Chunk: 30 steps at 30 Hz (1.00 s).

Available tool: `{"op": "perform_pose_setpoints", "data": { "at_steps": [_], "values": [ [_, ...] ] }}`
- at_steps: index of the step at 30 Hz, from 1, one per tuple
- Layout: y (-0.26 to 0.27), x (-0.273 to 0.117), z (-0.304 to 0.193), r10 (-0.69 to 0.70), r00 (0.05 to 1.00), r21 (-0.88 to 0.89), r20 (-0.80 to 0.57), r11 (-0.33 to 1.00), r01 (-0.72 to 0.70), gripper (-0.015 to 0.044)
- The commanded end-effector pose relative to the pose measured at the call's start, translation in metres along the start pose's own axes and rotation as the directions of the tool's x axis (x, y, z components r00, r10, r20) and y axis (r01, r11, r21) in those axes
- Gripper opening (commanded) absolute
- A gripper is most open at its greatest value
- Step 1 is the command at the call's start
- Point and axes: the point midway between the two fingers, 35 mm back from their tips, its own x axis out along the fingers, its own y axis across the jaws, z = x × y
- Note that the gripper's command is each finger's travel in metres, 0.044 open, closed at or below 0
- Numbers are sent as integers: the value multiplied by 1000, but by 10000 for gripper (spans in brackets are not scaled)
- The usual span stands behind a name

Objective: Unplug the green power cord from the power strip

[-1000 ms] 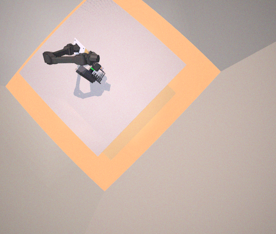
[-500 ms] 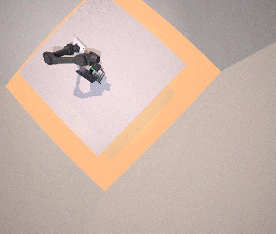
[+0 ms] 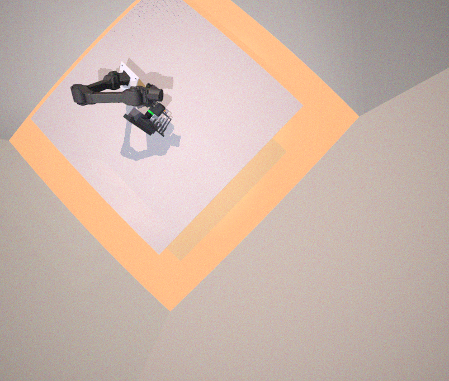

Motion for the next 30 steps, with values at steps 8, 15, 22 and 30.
{"op": "perform_pose_setpoints", "data": {
  "at_steps": [8, 15, 22, 30],
  "values": [
    [-2, -4, 28, -6, 999, -4, 33, 1000, 7, 0],
    [-2, -6, 40, -6, 999, -4, 34, 1000, 6, 0],
    [0, -9, 51, -6, 999, -5, 34, 1000, 6, 0],
    [1, -6, 50, -5, 1000, -6, 29, 1000, 5, 79]
  ]
}}
